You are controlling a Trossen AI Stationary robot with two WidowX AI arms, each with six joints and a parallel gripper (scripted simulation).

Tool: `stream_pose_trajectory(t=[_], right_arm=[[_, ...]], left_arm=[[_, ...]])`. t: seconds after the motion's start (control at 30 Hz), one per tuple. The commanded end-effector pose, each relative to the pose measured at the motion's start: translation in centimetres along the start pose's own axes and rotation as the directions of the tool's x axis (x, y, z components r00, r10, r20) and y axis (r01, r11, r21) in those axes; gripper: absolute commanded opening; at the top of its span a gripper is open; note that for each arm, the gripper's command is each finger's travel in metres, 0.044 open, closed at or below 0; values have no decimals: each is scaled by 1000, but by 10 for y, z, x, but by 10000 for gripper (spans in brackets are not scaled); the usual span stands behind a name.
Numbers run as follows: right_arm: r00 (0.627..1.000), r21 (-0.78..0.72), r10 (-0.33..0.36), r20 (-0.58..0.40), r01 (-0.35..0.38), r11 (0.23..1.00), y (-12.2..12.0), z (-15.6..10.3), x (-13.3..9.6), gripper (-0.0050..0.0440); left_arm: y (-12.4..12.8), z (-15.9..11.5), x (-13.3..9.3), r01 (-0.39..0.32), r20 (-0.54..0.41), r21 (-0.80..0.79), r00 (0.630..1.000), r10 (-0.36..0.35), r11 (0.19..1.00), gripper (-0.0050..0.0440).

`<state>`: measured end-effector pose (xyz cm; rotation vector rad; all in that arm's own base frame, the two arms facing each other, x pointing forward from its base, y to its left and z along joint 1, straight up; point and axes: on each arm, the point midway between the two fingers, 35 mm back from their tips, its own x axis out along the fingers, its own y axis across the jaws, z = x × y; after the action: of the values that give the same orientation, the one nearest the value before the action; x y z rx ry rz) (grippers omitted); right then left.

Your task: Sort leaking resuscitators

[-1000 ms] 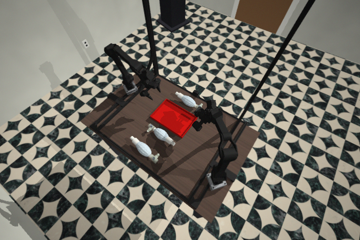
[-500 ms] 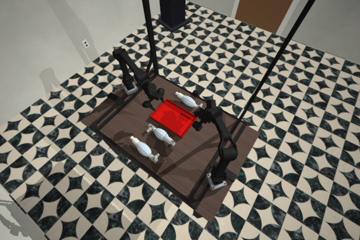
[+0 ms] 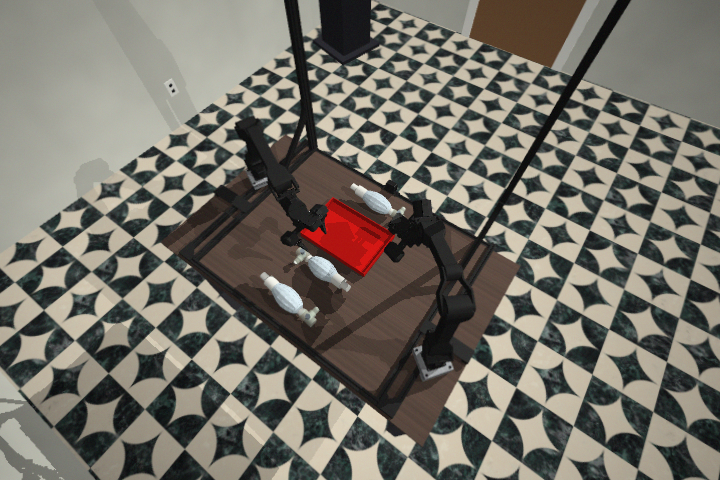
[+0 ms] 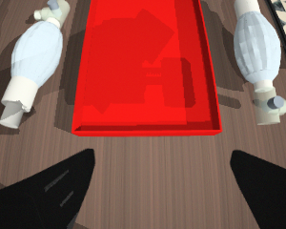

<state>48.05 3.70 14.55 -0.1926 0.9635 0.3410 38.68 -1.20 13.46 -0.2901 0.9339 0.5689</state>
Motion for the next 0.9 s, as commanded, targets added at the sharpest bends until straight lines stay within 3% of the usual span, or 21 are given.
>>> stream_pose_trajectory(t=[0.0,0.17,0.53,0.73,0.87], right_arm=[[1000,12,-2,-6,2,1000,-35,4,22,440],[1000,12,-2,-6,2,1000,-35,4,22,440],[1000,42,-15,6,15,999,-156,-13,85,440],[1000,42,-15,6,15,999,-156,-13,85,440],[1000,56,-22,-2,22,998,-170,-23,90,440]], left_arm=[[0,0,0,0,0,0,1000,0,1000,409],[0,0,0,0,0,0,1000,0,1000,409],[0,0,0,0,0,0,1000,0,1000,409],[0,0,0,0,0,0,1000,0,1000,409],[0,0,0,0,0,0,1000,0,1000,409]])
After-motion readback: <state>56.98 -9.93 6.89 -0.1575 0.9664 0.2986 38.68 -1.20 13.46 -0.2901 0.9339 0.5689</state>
